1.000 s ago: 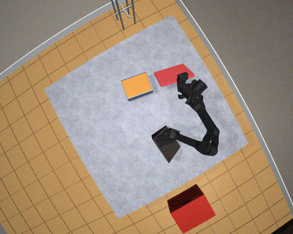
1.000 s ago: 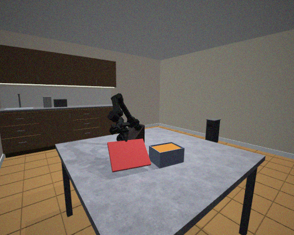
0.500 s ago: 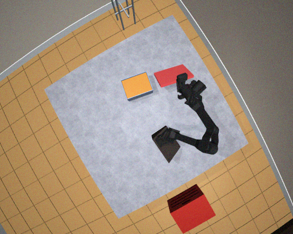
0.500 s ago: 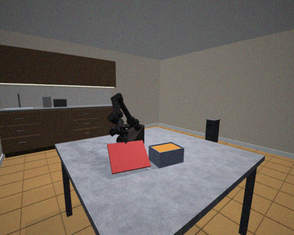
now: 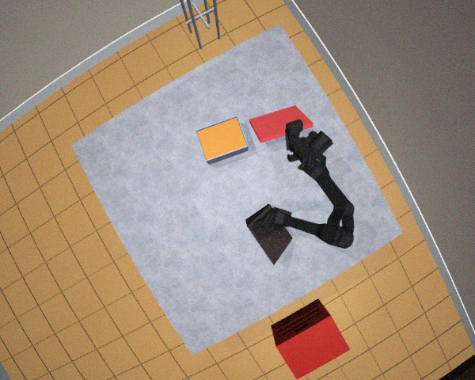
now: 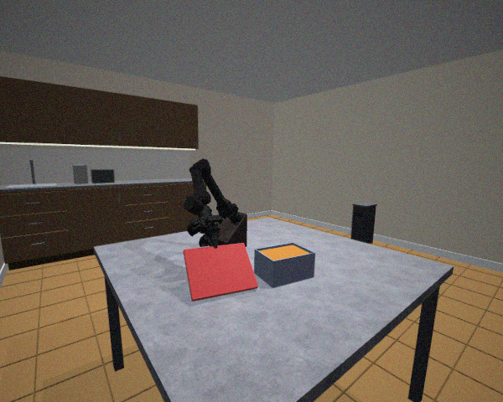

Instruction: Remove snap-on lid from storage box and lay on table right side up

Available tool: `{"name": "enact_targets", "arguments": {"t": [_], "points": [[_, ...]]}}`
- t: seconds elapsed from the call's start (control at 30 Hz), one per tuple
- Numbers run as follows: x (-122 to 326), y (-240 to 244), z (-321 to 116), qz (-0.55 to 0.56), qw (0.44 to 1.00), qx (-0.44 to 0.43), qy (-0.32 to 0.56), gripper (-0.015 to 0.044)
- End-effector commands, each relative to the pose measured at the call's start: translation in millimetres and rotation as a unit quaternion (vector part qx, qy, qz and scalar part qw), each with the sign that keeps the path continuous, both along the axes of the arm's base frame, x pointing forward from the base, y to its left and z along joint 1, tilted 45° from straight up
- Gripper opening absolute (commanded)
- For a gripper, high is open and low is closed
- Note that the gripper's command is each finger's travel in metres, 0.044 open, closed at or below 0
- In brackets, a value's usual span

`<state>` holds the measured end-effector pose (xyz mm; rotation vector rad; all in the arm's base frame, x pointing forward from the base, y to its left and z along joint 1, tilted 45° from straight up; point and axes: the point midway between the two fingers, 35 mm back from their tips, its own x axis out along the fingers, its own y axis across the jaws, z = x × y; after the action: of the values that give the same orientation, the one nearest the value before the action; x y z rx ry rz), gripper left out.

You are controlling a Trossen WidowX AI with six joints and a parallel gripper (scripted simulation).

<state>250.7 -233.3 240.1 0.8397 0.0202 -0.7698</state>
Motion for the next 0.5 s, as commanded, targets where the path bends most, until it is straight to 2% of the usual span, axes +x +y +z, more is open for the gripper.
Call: {"name": "enact_targets", "arguments": {"t": [0.0, 0.47], "points": [[1.2, -1.1, -1.2, 0.005, 1.000, -0.002, -0.002, 0.0000], [1.3, -9.0, -9.1, 0.005, 1.000, -0.002, -0.002, 0.0000]]}}
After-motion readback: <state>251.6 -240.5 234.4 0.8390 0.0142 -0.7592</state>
